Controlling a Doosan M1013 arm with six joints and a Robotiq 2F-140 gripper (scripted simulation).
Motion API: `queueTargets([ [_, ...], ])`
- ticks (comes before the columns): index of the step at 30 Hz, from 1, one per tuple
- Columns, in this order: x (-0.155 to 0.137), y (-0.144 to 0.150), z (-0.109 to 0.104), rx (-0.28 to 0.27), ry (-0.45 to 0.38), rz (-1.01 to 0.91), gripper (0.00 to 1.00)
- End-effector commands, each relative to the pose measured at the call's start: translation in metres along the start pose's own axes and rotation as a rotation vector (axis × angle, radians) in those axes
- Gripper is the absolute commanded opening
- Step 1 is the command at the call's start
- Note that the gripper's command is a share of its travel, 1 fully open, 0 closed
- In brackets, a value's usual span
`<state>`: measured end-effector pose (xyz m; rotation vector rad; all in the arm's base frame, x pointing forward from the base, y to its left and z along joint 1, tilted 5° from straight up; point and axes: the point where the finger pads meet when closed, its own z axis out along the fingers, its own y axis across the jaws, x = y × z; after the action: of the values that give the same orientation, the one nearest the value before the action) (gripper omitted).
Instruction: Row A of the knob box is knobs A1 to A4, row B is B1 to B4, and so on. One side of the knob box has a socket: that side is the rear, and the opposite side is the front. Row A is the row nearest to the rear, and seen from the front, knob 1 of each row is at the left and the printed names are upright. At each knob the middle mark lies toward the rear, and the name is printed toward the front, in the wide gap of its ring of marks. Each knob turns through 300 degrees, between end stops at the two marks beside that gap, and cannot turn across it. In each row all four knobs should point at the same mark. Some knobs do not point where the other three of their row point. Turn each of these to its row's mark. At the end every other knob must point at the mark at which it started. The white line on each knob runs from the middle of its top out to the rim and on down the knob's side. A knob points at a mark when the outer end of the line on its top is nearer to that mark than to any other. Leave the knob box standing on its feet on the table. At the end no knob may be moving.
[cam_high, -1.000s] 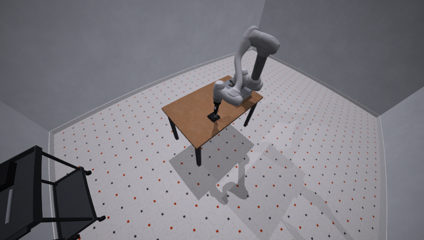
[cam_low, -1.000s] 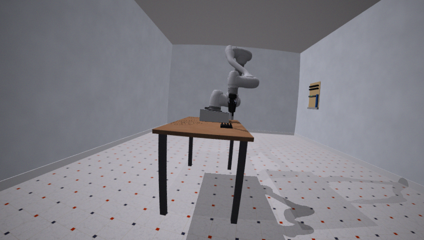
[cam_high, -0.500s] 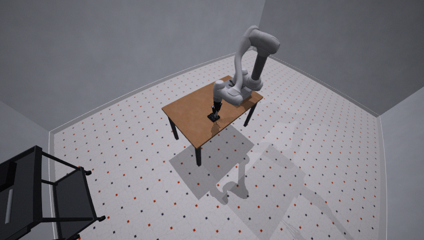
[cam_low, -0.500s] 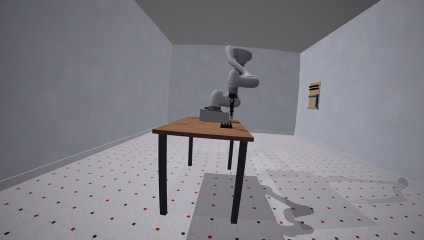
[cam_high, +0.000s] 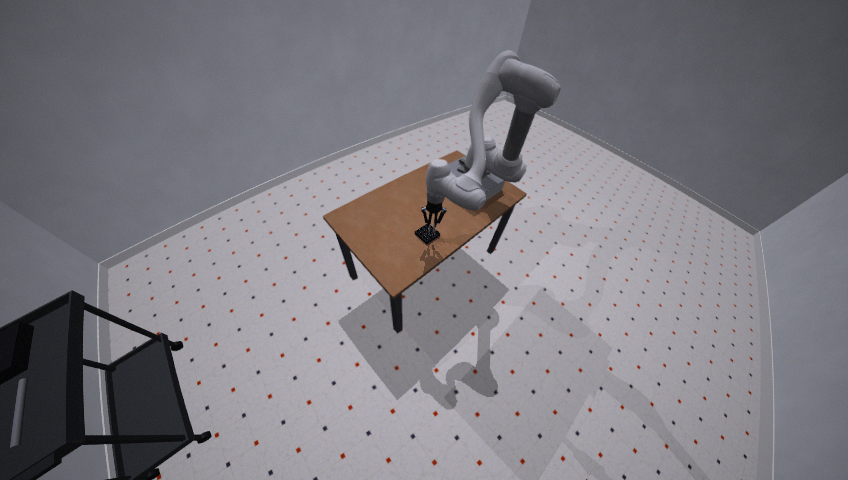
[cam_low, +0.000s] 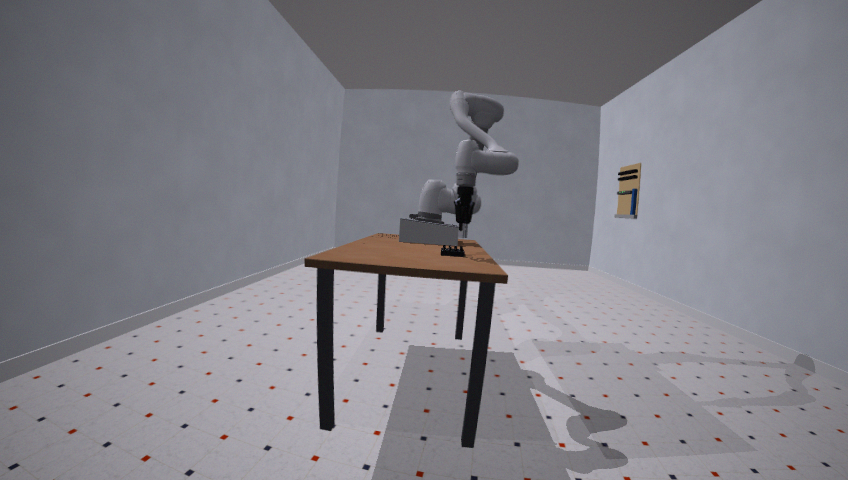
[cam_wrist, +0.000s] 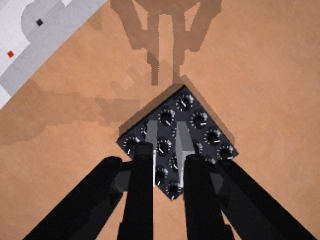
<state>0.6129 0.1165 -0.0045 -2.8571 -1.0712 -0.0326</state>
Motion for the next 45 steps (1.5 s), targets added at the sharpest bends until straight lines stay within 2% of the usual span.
queueTargets([
  [1, 0.0, 0.0001, -0.0012, -0.009, -0.008, 0.156, 0.12],
  [8, -0.0001, 0.0001, -0.0032, -0.01, -0.007, 0.45, 0.12],
  [12, -0.0001, 0.0001, -0.0038, -0.011, -0.006, 0.529, 0.12],
  [45, -0.0001, 0.0001, -0.0039, -0.011, -0.006, 0.544, 0.12],
])
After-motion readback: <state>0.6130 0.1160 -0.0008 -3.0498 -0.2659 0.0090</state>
